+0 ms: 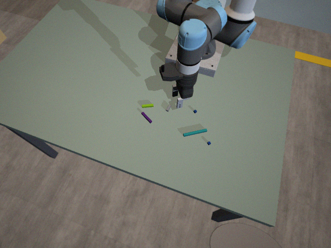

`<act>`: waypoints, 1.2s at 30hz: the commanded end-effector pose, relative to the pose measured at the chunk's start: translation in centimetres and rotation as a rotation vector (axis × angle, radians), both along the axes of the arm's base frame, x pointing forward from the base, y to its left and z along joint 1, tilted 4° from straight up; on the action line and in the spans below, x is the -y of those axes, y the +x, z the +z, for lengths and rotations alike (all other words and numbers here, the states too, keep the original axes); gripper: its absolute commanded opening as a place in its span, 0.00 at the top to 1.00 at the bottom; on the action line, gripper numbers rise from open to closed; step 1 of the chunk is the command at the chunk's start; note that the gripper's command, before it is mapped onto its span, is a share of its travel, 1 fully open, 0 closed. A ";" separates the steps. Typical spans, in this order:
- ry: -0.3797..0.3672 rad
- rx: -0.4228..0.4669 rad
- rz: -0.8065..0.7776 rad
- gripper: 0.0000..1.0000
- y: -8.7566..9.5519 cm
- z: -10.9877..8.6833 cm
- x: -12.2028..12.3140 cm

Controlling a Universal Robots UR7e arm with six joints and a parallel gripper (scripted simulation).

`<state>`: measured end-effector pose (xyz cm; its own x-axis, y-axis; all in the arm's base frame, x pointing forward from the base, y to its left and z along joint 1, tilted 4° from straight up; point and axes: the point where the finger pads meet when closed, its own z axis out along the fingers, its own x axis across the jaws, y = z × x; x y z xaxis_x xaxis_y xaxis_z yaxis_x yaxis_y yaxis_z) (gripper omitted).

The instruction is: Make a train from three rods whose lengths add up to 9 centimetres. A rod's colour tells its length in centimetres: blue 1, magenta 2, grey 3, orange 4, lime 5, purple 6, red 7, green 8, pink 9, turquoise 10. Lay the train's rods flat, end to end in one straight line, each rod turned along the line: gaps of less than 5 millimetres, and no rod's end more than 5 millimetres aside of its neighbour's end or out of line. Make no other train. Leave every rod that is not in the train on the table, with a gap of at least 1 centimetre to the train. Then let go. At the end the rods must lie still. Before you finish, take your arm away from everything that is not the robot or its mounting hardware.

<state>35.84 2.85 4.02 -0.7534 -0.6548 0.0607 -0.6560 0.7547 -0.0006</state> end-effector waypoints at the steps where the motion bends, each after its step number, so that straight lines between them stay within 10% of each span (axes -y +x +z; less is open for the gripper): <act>1: 0.006 -0.006 0.167 0.00 0.2 -0.2 0.8; 36: 0.034 -0.033 0.787 0.00 0.1 -0.8 3.2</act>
